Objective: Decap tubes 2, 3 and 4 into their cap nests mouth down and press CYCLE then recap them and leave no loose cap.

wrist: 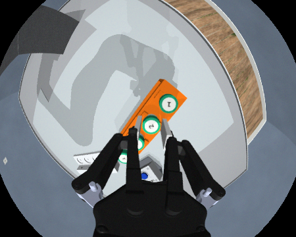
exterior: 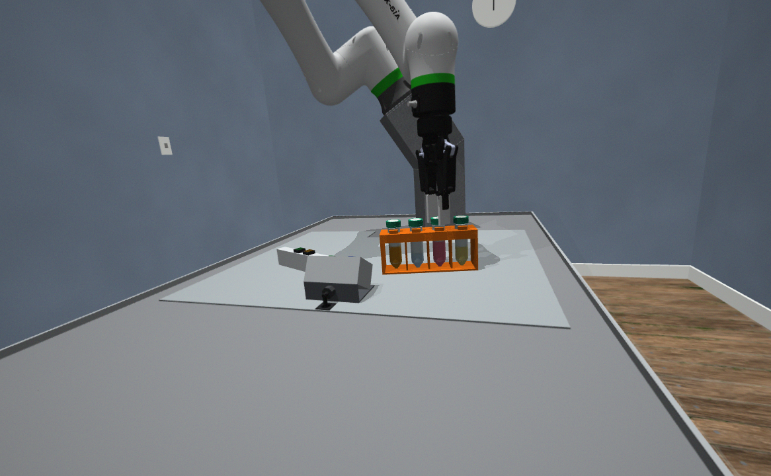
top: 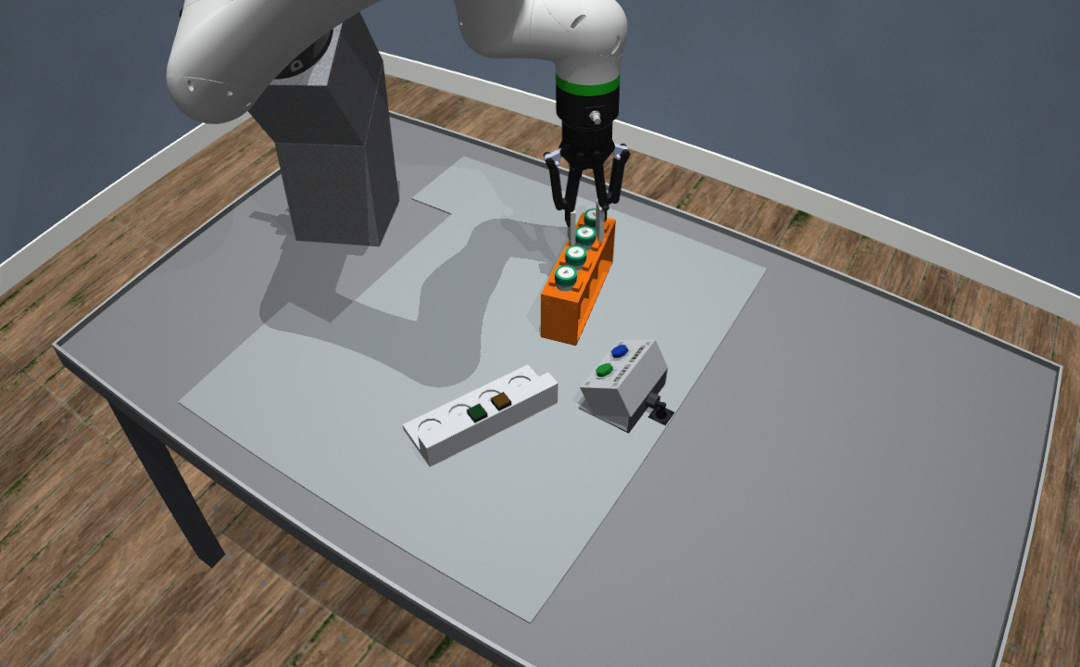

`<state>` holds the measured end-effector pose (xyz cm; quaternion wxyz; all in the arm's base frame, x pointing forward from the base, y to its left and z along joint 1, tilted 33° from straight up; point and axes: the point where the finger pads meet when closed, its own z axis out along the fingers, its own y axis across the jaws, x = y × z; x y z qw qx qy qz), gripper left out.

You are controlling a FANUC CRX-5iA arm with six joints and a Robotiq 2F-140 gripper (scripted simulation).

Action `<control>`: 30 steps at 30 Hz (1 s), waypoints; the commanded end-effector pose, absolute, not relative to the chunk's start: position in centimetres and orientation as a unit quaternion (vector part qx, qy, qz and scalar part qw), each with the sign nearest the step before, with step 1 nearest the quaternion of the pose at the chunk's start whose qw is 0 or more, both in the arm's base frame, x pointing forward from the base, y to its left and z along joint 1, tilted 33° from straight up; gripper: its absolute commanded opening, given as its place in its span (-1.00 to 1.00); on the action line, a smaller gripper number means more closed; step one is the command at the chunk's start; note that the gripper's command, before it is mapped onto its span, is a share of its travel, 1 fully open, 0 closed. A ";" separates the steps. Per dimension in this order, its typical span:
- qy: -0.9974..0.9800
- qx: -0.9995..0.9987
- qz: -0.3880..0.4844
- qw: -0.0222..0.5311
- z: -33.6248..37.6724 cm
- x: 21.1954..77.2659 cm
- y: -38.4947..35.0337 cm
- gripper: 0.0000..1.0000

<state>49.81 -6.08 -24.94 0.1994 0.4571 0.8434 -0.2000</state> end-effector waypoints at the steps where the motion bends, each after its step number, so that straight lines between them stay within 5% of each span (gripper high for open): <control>1: 0.844 0.456 -0.207 0.191 -24.9 49.9 -6.1 -0.31; 11: 0.844 0.456 -0.207 0.191 -24.9 49.9 -6.1 -0.31; 30: 0.587 0.759 -0.112 0.259 -24.9 49.9 -6.1 -0.31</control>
